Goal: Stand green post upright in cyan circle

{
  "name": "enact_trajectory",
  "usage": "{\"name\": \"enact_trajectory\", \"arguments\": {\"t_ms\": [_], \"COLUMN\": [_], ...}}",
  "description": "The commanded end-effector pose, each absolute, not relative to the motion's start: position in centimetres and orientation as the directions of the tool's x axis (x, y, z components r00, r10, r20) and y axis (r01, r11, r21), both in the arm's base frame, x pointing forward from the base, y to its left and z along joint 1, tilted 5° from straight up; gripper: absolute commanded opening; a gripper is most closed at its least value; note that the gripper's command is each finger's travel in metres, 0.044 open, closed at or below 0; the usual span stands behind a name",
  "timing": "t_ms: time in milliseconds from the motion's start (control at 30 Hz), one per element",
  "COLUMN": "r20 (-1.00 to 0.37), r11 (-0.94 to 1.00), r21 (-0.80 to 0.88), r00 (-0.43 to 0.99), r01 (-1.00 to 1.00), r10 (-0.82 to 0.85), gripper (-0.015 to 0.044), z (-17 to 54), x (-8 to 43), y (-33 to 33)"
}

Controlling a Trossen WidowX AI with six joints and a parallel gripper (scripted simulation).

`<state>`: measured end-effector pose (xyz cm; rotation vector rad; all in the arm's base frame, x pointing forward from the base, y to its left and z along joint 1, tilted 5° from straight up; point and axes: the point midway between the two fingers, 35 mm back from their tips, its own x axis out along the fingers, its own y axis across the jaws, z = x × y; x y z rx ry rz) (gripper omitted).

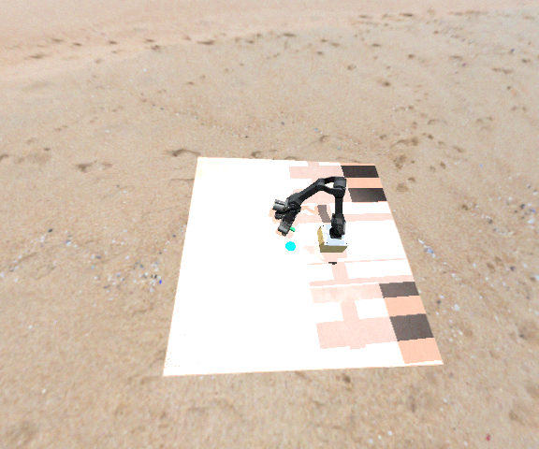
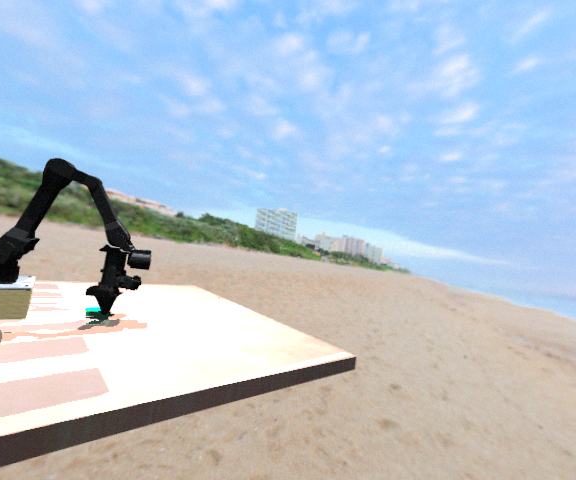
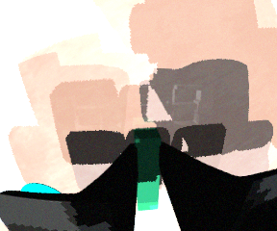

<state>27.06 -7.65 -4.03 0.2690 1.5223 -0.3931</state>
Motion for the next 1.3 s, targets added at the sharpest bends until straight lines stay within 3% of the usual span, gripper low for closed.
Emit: {"name": "enact_trajectory", "arguments": {"t_ms": [0, 1267], "r20": [-0.996, -0.996], "r11": [0.907, 0.912], "r21": [-0.075, -0.072], "r00": [0.008, 0.013], "r01": [0.415, 0.403], "r10": [-0.087, -0.085], "gripper": [0.0023, 0.0023], "z": [-3.1, 7.4], "x": [27.3, 27.1], "y": [-7.7, -6.7]}}
